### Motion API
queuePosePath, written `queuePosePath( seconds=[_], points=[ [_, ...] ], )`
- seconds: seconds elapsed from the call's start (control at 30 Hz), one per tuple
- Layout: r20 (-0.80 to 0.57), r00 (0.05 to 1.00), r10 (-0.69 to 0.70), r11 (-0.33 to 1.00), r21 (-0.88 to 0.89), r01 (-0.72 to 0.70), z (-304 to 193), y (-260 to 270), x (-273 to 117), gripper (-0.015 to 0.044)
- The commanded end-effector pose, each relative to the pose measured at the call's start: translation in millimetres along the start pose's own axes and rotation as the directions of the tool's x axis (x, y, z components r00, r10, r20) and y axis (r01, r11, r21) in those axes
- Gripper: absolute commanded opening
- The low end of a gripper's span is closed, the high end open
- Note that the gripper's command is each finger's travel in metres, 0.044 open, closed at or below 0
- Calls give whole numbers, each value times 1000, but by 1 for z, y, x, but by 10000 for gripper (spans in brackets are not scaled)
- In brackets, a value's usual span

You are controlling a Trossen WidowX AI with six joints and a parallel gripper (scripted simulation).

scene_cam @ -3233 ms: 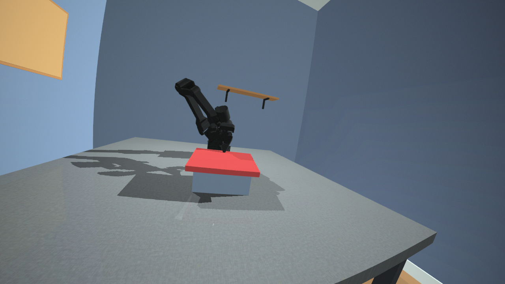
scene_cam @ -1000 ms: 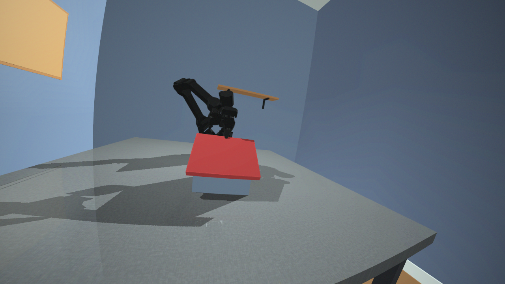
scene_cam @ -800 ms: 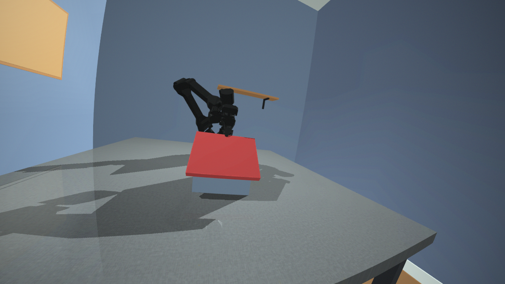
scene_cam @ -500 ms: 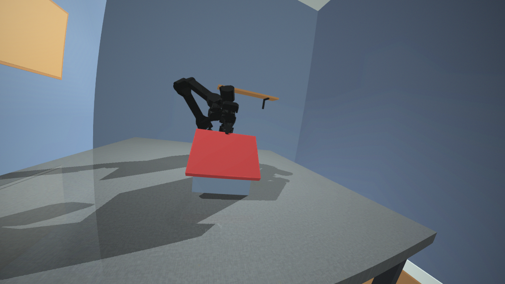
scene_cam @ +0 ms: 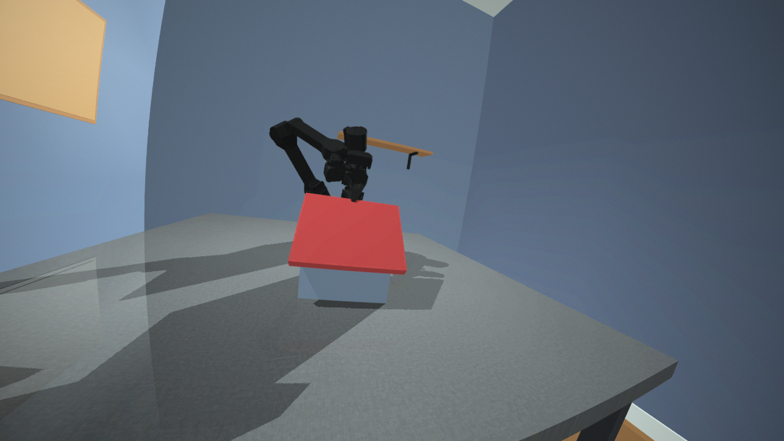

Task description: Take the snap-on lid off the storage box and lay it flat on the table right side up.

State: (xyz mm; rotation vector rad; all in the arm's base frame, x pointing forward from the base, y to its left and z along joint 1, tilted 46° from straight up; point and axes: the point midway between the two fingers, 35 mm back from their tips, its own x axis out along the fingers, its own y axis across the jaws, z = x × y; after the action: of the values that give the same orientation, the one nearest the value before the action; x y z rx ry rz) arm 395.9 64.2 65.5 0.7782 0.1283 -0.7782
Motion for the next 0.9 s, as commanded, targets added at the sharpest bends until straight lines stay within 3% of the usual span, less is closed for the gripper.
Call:
queuePosePath(
  seconds=[0.0, 0.87],
  points=[
    [-2, 1000, 16, 1000, 18, -16, 0, 12, -8, 0],
    [-2, 1000, 16, 1000, 19, -15, 1, 32, -26, 0]
  ],
)
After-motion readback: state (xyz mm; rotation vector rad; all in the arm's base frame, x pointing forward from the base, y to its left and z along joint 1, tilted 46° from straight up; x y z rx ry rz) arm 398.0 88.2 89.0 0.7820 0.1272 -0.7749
